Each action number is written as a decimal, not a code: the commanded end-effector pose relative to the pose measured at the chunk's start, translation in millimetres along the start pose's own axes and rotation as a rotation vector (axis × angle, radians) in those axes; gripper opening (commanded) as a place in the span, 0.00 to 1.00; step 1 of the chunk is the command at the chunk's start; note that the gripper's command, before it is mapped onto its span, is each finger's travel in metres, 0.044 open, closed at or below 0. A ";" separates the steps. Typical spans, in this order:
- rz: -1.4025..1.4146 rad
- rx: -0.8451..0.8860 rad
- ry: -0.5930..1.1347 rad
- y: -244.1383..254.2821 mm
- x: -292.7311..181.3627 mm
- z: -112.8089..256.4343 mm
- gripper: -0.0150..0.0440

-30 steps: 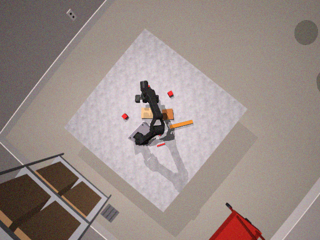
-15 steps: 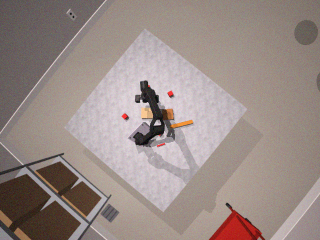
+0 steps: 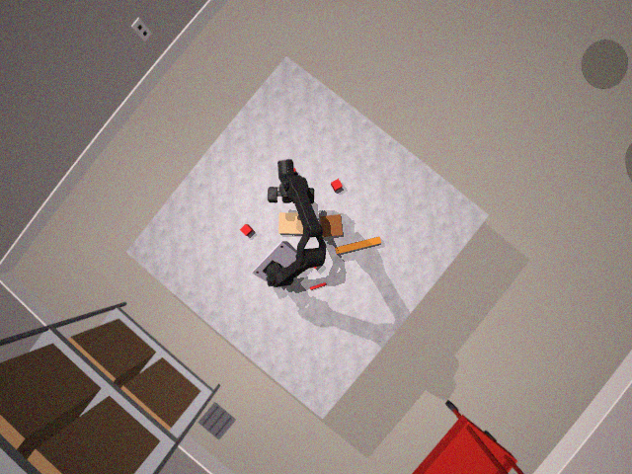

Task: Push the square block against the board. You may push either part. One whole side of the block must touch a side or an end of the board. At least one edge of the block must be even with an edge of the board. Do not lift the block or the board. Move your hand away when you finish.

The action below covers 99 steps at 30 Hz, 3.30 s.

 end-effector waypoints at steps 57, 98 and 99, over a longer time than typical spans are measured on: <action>-1.470 -0.021 0.011 -116.5 -244.8 -122.4 0.25; -1.472 -0.021 0.010 -147.2 -246.2 -121.6 0.25; -1.472 -0.021 0.010 -148.1 -246.3 -121.6 0.25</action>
Point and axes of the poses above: the point midway between the two fingers, 35 mm back from their tips, its own z axis back along the fingers, its own y axis across the jaws, x = y × z, the point moved 1 cm from there along z, back along the fingers, and after that the axes turned 13 degrees about z, right-handed, at the moved point
